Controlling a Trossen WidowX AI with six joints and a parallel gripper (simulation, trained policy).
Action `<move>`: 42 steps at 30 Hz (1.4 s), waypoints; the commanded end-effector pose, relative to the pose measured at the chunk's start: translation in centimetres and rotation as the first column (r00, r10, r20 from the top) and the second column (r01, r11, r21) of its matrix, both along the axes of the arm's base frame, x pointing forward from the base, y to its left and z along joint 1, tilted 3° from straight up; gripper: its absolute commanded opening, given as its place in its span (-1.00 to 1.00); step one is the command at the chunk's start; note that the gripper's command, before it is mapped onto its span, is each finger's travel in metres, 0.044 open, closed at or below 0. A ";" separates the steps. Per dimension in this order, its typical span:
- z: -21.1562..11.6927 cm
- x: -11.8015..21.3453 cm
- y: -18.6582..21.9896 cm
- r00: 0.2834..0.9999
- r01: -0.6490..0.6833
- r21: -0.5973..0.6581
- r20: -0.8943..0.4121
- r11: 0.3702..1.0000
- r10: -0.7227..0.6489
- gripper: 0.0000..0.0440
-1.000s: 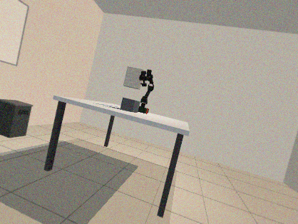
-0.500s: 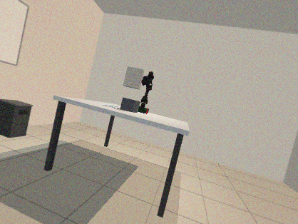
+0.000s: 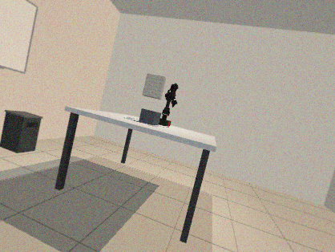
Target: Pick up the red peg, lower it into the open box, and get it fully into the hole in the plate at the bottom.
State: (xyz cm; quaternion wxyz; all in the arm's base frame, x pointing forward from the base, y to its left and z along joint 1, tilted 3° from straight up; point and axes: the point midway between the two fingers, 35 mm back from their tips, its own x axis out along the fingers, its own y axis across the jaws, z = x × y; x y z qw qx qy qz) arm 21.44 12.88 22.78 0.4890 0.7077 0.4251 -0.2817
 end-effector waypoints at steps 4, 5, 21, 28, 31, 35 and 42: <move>-3.4 -2.1 1.2 0.981 -0.089 -0.048 -0.176 0.995 0.080 1.00; -3.8 -2.4 1.4 0.976 -0.103 -0.055 -0.196 0.993 0.090 1.00; -9.8 -5.9 1.7 0.866 -0.308 -0.155 -0.454 0.939 0.209 1.00; -12.0 -6.9 1.4 0.819 -0.380 -0.185 -0.522 0.906 0.237 1.00; -12.8 -7.2 1.4 0.803 -0.406 -0.195 -0.543 0.893 0.246 1.00; -14.2 -7.4 1.1 0.788 -0.430 -0.213 -0.562 0.877 0.250 1.00; -16.8 -7.5 0.7 0.776 -0.451 -0.239 -0.582 0.860 0.245 1.00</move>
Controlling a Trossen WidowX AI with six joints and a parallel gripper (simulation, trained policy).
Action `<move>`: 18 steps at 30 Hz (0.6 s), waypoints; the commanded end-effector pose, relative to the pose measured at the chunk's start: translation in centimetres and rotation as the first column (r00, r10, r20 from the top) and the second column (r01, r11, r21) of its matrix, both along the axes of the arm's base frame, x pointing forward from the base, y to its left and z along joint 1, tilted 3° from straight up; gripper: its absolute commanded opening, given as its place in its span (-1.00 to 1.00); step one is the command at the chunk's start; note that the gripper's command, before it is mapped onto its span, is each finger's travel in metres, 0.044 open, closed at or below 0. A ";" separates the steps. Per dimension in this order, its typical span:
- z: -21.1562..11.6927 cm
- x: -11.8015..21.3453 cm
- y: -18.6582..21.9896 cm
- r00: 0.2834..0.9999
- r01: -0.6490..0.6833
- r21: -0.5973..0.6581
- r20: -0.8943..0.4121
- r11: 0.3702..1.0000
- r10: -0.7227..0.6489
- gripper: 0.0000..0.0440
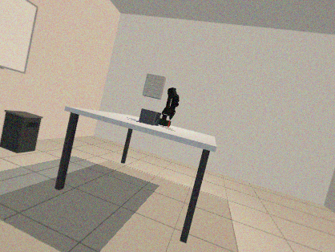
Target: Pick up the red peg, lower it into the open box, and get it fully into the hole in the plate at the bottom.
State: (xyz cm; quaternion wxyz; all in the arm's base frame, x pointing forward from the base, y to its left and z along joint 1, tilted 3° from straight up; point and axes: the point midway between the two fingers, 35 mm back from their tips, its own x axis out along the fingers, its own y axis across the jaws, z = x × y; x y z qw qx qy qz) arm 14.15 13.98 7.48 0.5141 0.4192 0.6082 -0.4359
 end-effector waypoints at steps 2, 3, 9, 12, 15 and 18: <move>-2.2 -0.3 -0.4 1.000 -0.017 -0.034 -0.013 0.999 0.016 1.00; -2.6 -0.2 -0.5 1.000 -0.017 -0.037 -0.012 0.999 0.017 1.00; -4.5 -0.1 -0.7 1.000 -0.012 -0.055 -0.001 0.998 0.012 0.95; -5.3 0.0 -0.7 1.000 -0.007 -0.060 0.005 0.998 0.008 0.86; -6.1 0.2 -0.4 1.000 -0.008 -0.057 0.011 0.998 0.009 0.57; -6.7 0.5 -0.1 1.000 -0.012 -0.052 0.016 0.999 0.013 0.22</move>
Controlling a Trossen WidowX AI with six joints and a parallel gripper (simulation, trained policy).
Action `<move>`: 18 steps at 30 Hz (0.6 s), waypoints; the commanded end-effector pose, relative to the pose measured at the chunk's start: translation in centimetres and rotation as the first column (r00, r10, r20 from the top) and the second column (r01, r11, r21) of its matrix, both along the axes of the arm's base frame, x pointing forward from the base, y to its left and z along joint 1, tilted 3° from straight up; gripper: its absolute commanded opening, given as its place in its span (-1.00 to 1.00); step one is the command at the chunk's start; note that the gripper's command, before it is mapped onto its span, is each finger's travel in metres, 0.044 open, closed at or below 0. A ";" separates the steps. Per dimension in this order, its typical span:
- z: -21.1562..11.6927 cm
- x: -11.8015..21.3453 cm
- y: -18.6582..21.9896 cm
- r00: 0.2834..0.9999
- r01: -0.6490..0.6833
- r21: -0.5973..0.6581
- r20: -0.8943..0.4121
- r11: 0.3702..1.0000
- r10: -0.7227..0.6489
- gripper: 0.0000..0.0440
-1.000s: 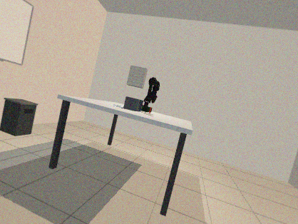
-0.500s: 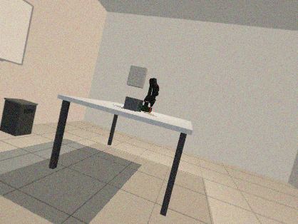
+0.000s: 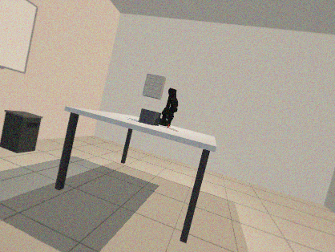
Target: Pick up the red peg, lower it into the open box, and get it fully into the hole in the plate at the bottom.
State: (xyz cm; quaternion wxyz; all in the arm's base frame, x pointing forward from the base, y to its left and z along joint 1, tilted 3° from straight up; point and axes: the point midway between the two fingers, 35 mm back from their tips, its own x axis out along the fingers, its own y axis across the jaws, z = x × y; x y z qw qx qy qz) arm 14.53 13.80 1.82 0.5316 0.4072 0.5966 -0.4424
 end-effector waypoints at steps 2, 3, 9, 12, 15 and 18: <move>-1.4 0.3 0.3 1.000 -0.004 -0.003 0.002 1.000 0.004 -0.01; -1.5 0.4 0.4 1.000 -0.007 -0.001 0.004 1.000 0.007 -0.13; -2.1 1.0 1.2 0.999 -0.030 0.016 0.018 0.999 0.029 -0.85; -2.0 1.4 1.7 0.999 -0.041 0.028 0.028 0.999 0.040 -1.00; -1.5 1.7 2.1 0.999 -0.034 0.050 0.042 0.998 0.032 -1.00; -0.8 2.3 2.7 0.998 -0.025 0.074 0.062 0.997 0.020 -1.00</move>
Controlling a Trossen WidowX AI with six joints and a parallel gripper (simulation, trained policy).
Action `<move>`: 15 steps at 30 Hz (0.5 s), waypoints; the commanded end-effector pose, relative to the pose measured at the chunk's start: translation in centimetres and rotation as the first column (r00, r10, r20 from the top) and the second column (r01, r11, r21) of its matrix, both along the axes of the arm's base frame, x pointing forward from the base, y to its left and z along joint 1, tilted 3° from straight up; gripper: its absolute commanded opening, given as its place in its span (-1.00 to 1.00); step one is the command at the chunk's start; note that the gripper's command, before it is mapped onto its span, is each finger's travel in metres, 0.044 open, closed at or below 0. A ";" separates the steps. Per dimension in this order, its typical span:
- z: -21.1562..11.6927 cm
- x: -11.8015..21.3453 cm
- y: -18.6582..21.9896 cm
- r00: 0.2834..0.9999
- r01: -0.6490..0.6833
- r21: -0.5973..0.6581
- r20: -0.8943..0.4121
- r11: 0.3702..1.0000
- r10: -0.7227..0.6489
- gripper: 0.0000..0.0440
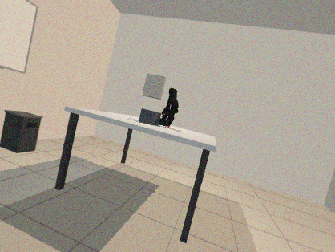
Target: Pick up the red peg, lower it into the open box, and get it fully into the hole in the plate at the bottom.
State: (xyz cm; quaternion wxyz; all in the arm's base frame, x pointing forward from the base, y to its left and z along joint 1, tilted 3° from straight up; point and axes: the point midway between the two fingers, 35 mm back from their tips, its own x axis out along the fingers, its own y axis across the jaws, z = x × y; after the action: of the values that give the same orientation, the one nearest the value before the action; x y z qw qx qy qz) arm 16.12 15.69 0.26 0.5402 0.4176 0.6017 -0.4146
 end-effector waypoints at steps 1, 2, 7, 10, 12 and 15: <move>1.0 0.8 0.9 1.000 0.009 0.042 0.029 0.999 -0.011 -1.00; 1.2 1.0 1.1 0.999 0.012 0.050 0.034 0.999 -0.014 -1.00; 2.7 1.7 1.9 0.998 0.022 0.093 0.064 0.995 -0.028 -1.00; 3.7 2.3 2.4 0.996 0.022 0.119 0.087 0.993 -0.033 -1.00; 4.5 2.7 2.6 0.994 0.021 0.136 0.104 0.991 -0.036 -1.00; 5.8 3.3 2.9 0.990 0.017 0.159 0.133 0.987 -0.038 -1.00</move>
State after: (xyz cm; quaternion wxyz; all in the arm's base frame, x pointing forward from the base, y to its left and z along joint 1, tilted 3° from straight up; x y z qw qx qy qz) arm 18.74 18.17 4.49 0.5381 0.4789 0.5925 -0.3607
